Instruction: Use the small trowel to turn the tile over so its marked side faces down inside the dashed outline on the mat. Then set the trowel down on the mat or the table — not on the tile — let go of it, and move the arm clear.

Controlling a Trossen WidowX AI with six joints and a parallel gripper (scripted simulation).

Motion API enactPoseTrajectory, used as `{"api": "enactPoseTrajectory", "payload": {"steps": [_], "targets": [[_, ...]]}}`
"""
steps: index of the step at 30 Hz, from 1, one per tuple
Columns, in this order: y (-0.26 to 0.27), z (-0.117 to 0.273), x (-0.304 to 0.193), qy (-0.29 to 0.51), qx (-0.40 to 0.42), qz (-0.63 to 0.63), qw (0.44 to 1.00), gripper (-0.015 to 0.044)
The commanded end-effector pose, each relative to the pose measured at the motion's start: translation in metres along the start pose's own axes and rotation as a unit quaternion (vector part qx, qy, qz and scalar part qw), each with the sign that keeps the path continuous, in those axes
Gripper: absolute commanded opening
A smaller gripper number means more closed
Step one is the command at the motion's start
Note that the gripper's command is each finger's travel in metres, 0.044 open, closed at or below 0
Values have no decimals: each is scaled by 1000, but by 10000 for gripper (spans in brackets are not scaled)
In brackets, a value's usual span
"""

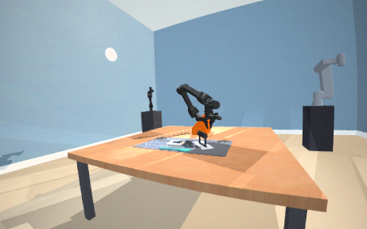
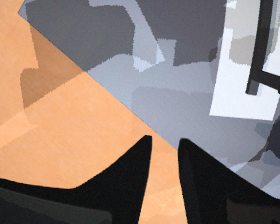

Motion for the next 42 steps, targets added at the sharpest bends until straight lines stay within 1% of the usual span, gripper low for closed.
{"api": "enactPoseTrajectory", "payload": {"steps": [1,5,6,14,22,42], "targets": [[-1,0,1,0,0,0,1000,152],[-26,9,29,0,1,0,1000,257],[-34,12,36,0,1,1,1000,270],[-100,25,78,2,1,1,1000,270],[-102,25,78,2,1,1,1000,270],[-102,-7,80,2,0,1,1000,270]]}}
Point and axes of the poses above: the point midway between the two fingers, 35 mm back from their tips, its own z axis back along the fingers, its own y axis across the jaws, x = y × z, the point moved 9 cm from there along z, back along the fingers, and after that the axes turned 6 degrees about z, right-handed, at the moved point
